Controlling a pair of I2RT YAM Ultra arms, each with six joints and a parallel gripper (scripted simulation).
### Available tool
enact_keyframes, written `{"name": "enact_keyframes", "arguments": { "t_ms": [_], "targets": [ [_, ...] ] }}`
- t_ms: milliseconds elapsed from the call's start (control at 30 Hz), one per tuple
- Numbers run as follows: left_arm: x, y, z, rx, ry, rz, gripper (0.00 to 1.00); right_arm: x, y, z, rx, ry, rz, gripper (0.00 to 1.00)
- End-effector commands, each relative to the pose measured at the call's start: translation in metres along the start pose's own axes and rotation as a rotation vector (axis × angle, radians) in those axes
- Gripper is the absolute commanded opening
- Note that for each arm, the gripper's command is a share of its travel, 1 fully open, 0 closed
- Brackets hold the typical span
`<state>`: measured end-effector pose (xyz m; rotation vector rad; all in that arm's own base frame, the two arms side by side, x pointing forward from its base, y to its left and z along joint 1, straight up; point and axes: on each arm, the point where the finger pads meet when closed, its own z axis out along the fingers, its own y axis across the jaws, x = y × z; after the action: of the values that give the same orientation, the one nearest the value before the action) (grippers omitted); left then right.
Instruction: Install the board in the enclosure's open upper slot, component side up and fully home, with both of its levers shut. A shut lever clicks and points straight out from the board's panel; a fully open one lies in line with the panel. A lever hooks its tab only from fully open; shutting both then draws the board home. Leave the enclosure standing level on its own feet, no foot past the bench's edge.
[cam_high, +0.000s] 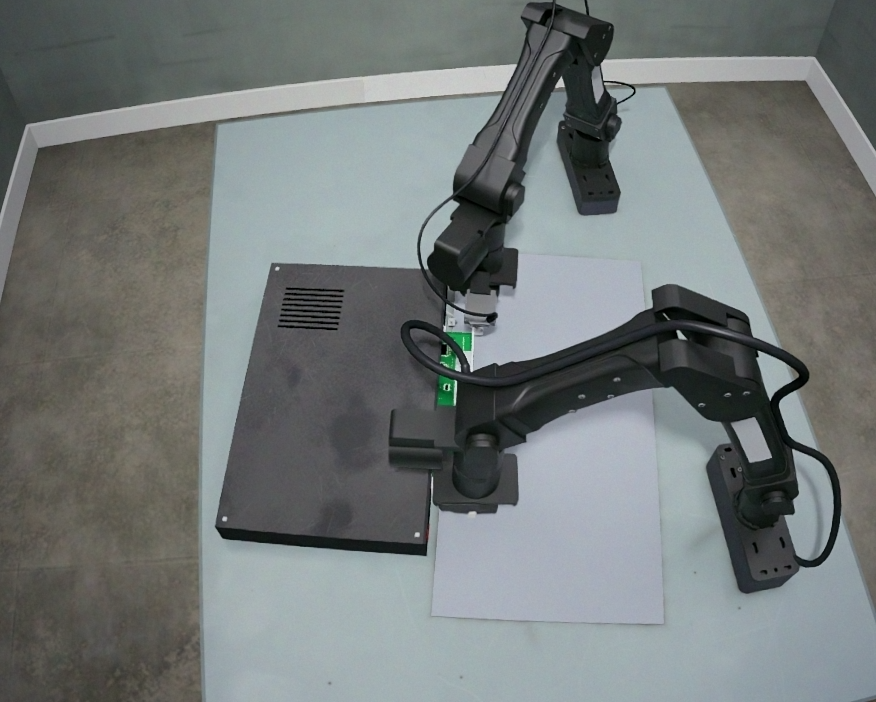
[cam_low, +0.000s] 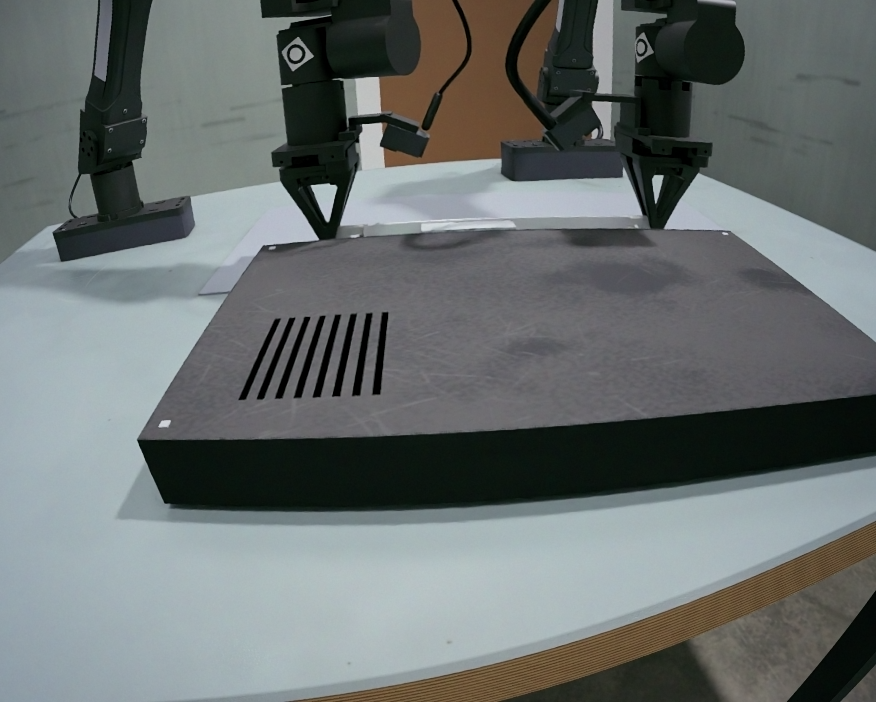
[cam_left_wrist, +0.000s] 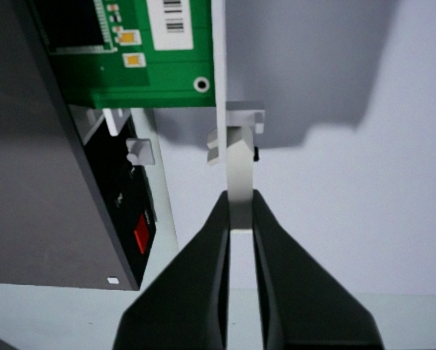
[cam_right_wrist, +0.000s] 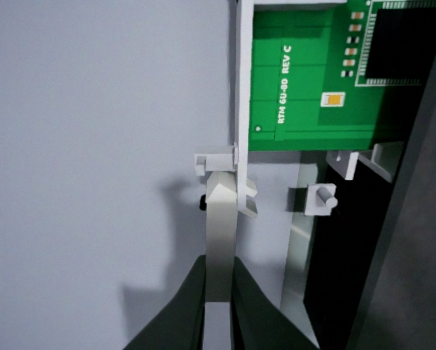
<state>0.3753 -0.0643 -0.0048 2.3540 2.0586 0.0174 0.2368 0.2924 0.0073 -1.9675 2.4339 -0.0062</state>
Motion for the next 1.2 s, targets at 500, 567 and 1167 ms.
{"name": "enact_keyframes", "arguments": {
  "t_ms": [500, 567, 1167],
  "targets": [
    [0.004, 0.036, -0.005, 0.013, -0.001, 0.016, 0.03, -0.001, -0.031, -0.004, -0.015, 0.012, 0.011, 0.03],
    [0.004, 0.036, -0.005, 0.013, -0.001, 0.016, 0.03, -0.001, -0.031, -0.004, -0.015, 0.012, 0.012, 0.03],
    [0.004, 0.035, -0.007, 0.002, -0.001, -0.053, 0.03, 0.0, -0.027, -0.005, -0.008, 0.019, 0.066, 0.03]
  ]
}}
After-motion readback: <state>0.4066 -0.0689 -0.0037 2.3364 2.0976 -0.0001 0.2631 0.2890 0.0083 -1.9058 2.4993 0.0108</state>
